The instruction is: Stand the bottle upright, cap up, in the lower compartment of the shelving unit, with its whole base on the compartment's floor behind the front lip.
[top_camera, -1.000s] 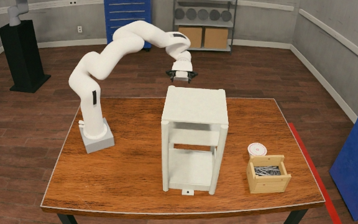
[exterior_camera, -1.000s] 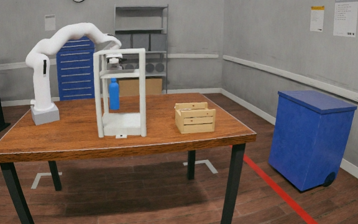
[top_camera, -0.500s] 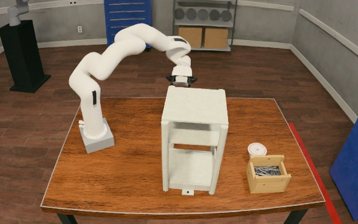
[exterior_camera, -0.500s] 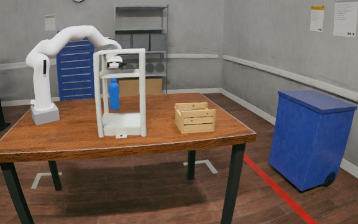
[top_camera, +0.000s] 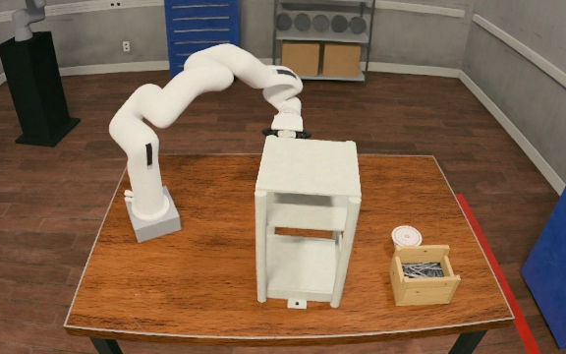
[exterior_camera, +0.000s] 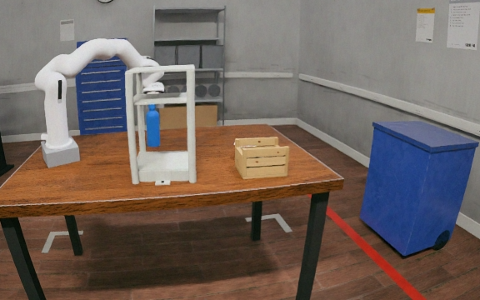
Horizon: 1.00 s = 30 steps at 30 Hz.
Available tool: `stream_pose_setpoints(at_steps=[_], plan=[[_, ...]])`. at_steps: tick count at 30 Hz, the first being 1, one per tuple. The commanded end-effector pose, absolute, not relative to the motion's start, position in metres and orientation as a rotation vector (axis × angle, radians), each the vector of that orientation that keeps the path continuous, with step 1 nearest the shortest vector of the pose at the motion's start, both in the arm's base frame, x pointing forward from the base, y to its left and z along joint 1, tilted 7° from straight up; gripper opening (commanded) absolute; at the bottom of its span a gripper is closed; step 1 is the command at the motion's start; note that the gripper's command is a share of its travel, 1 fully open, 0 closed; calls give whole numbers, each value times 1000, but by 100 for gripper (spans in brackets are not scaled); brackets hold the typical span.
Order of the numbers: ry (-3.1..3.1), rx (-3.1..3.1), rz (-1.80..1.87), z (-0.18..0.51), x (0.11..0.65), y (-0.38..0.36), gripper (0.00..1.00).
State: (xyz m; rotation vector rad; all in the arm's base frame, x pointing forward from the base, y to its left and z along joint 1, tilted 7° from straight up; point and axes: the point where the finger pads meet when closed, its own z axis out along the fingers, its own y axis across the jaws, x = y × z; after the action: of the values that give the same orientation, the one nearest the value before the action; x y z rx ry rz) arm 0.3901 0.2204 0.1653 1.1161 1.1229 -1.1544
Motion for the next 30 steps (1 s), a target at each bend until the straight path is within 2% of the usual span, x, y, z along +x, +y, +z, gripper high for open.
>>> stream_pose_setpoints(at_steps=[1,30], plan=[[1123,1119,-1152,153,391,220,86],[1123,1119,-1152,83,397,213,86]])
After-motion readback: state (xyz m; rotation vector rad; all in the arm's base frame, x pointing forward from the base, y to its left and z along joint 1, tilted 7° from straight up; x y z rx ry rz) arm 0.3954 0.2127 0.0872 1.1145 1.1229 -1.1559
